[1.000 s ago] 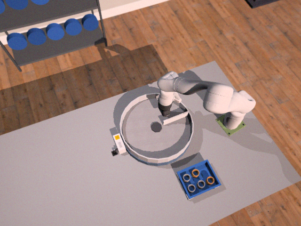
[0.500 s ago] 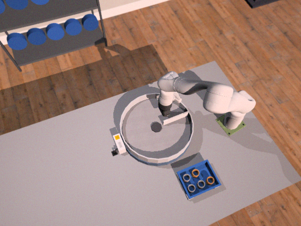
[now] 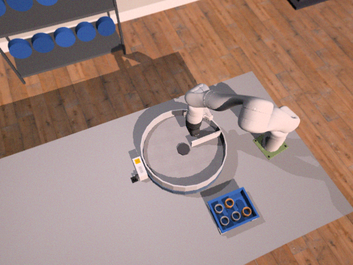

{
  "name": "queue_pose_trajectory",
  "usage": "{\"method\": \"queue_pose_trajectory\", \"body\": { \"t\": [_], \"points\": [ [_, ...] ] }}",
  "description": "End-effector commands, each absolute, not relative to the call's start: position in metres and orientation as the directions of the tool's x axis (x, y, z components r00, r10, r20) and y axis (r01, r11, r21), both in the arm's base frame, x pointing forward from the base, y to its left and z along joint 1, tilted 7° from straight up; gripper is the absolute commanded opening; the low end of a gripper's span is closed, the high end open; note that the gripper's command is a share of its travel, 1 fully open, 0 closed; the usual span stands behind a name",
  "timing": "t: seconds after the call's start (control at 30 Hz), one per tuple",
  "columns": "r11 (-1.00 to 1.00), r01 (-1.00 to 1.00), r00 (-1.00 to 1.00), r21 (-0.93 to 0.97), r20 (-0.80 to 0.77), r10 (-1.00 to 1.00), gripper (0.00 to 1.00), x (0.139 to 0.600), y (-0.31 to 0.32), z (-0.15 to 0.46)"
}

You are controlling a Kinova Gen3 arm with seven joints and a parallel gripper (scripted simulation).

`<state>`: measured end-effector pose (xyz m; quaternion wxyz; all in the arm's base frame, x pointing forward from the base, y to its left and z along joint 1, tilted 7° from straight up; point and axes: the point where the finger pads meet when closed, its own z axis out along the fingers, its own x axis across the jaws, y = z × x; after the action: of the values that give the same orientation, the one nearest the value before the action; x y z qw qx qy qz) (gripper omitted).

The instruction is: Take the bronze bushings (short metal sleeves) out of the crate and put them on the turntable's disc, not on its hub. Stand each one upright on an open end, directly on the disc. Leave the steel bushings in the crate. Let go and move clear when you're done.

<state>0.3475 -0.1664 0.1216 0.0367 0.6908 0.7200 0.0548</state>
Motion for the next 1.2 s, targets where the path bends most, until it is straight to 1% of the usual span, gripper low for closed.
{"method": "queue_pose_trajectory", "body": {
  "t": [0.0,0.63,0.67,1.17],
  "points": [
    [0.041,0.990,-0.044,0.132,0.021,0.999,0.00,0.3478,-0.1670,0.1203],
    [0.041,0.990,-0.044,0.132,0.021,0.999,0.00,0.3478,-0.1670,0.1203],
    [0.041,0.990,-0.044,0.132,0.021,0.999,0.37,0.3478,-0.1670,0.1203],
    [0.041,0.990,-0.044,0.132,0.021,0.999,0.37,0.3478,-0.1670,0.1203]
  ]
}}
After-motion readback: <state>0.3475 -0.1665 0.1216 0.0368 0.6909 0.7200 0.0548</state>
